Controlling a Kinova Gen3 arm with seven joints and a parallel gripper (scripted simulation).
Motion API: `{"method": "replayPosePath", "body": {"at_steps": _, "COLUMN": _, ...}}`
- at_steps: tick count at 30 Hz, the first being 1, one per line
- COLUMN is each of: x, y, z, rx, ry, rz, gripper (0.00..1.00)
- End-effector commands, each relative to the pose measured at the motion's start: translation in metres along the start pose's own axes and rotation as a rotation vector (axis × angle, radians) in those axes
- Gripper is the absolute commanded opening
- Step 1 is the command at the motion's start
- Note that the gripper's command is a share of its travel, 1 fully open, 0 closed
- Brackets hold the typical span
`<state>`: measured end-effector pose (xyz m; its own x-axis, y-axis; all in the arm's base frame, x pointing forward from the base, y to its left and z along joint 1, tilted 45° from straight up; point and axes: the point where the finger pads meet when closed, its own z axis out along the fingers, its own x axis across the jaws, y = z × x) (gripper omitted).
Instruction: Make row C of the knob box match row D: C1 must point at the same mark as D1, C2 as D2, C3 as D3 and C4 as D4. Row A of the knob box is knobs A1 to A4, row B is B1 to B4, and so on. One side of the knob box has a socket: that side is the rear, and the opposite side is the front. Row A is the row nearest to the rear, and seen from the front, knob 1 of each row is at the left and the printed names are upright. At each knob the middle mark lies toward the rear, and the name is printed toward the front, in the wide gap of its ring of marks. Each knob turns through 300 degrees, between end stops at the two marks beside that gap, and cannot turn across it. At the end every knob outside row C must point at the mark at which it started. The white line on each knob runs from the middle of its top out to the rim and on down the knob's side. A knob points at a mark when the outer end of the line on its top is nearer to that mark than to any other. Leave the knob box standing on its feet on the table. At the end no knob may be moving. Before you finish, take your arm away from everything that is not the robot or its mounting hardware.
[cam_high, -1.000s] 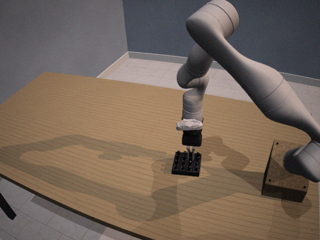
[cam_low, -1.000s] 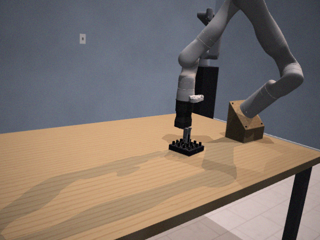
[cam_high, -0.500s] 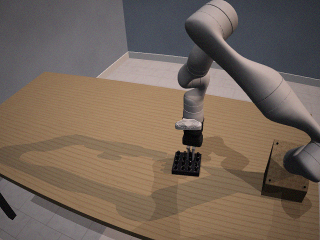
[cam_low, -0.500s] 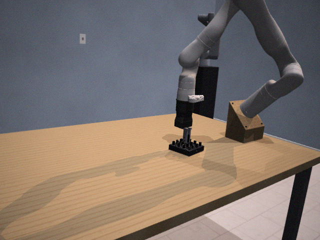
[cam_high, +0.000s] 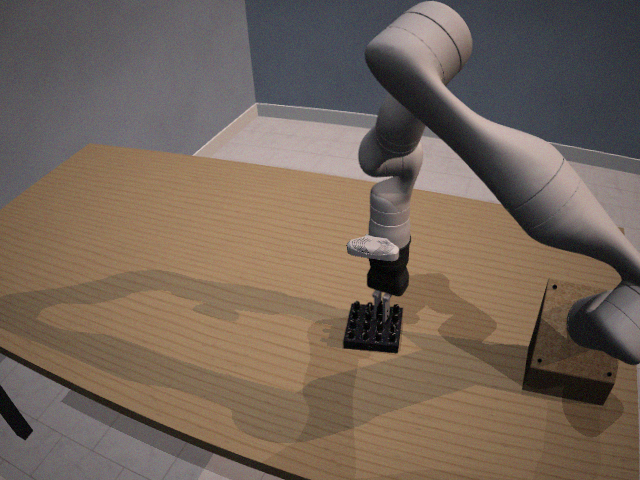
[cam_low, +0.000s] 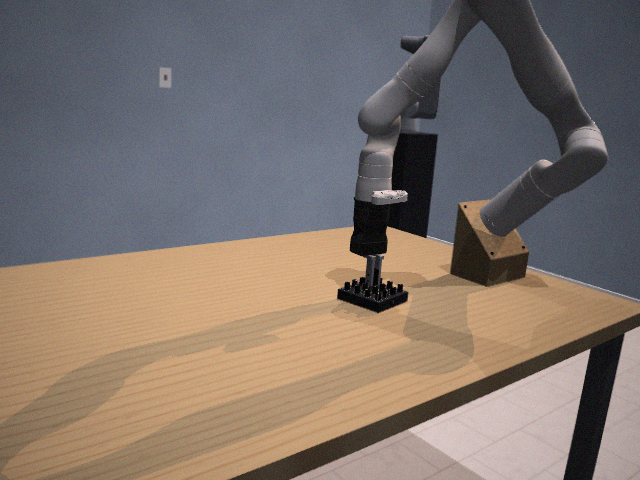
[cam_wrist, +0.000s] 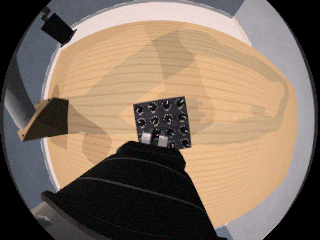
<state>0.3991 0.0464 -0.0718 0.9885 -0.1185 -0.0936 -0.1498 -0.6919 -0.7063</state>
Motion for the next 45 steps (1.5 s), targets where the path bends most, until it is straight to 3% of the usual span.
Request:
{"method": "replayPosePath", "body": {"at_steps": 1, "x": 0.0004, "y": 0.0001, "z": -0.0008, "rx": -0.004, "ry": 0.000, "rz": 0.036, "gripper": 0.30}}
{"method": "replayPosePath", "body": {"at_steps": 45, "x": 0.0004, "y": 0.0001, "z": -0.0008, "rx": -0.004, "ry": 0.002, "rz": 0.888, "gripper": 0.30}}
